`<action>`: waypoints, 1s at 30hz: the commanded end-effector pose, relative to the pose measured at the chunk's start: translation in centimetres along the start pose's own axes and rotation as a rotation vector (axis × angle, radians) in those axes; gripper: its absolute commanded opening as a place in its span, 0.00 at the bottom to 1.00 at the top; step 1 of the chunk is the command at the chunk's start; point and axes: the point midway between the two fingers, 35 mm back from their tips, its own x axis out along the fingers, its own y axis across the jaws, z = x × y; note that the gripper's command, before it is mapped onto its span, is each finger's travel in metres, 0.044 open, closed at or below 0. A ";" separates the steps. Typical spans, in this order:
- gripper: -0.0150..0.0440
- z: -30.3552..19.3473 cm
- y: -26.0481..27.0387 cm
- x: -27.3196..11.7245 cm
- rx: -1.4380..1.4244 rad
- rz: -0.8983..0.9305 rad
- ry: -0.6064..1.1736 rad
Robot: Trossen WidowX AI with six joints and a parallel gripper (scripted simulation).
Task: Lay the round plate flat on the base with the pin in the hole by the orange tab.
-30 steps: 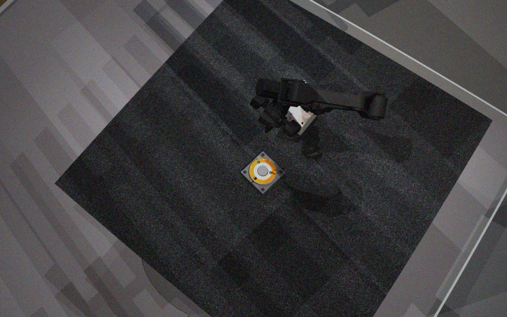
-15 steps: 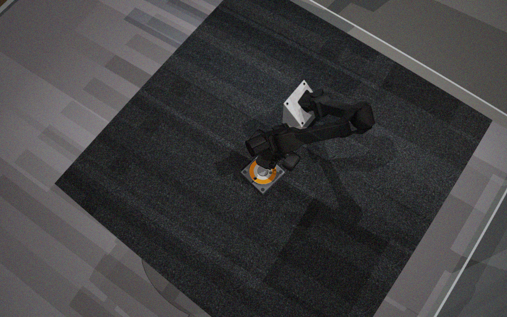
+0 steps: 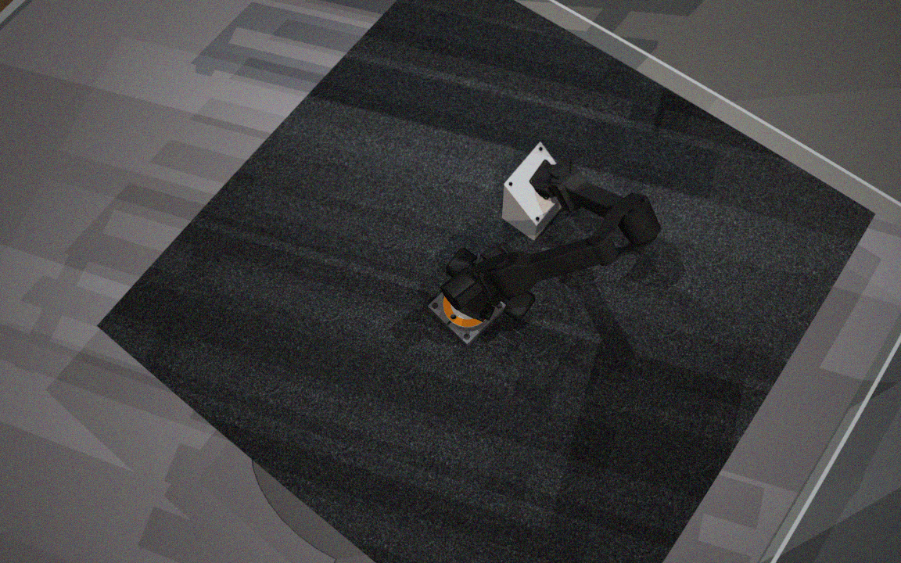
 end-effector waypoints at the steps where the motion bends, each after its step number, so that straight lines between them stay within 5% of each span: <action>1: 0.25 -0.4 0.0 2.2 0.010 0.003 0.010; 30: 0.25 1.8 1.5 2.9 0.008 0.005 0.009</action>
